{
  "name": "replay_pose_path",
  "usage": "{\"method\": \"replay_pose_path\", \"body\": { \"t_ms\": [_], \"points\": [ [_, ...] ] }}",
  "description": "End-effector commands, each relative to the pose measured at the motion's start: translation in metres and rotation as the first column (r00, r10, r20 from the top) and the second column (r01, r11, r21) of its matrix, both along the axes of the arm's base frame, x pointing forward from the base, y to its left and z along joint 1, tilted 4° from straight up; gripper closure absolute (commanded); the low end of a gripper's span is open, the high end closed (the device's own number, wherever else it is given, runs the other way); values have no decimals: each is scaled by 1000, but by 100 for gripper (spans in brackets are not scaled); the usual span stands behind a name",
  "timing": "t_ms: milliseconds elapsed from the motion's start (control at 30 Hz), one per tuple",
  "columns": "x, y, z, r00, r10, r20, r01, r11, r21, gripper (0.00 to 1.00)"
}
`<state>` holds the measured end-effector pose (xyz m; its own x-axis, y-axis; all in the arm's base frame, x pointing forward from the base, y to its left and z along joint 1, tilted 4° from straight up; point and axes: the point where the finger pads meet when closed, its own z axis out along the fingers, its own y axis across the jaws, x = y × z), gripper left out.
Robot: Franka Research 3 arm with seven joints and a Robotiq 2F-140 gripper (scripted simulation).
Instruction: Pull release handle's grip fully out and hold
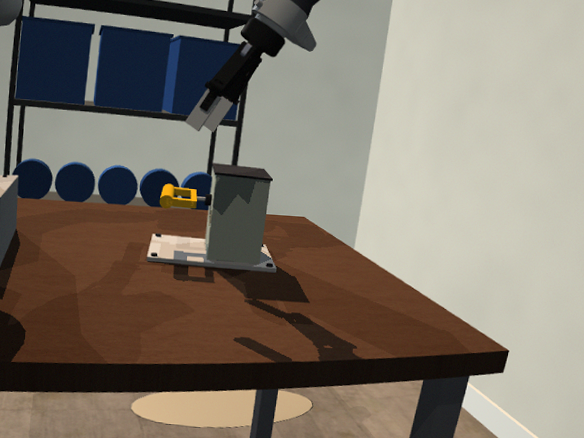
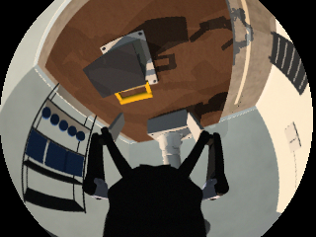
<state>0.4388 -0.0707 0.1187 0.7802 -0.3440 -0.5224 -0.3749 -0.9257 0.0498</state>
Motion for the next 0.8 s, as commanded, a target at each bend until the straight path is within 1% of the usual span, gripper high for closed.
{"method": "replay_pose_path", "body": {
  "t_ms": [0, 133, 167, 767],
  "points": [
    [0, 0, -1, 1000, 14, 5, -14, 1000, 7, 0],
    [0, 0, -1, 1000, 14, 5, -14, 1000, 7, 0],
    [-4, -2, -5, 997, 74, 16, -74, 996, 39, 0],
    [-4, -2, -5, 997, 74, 16, -74, 996, 39, 0]
  ]
}}
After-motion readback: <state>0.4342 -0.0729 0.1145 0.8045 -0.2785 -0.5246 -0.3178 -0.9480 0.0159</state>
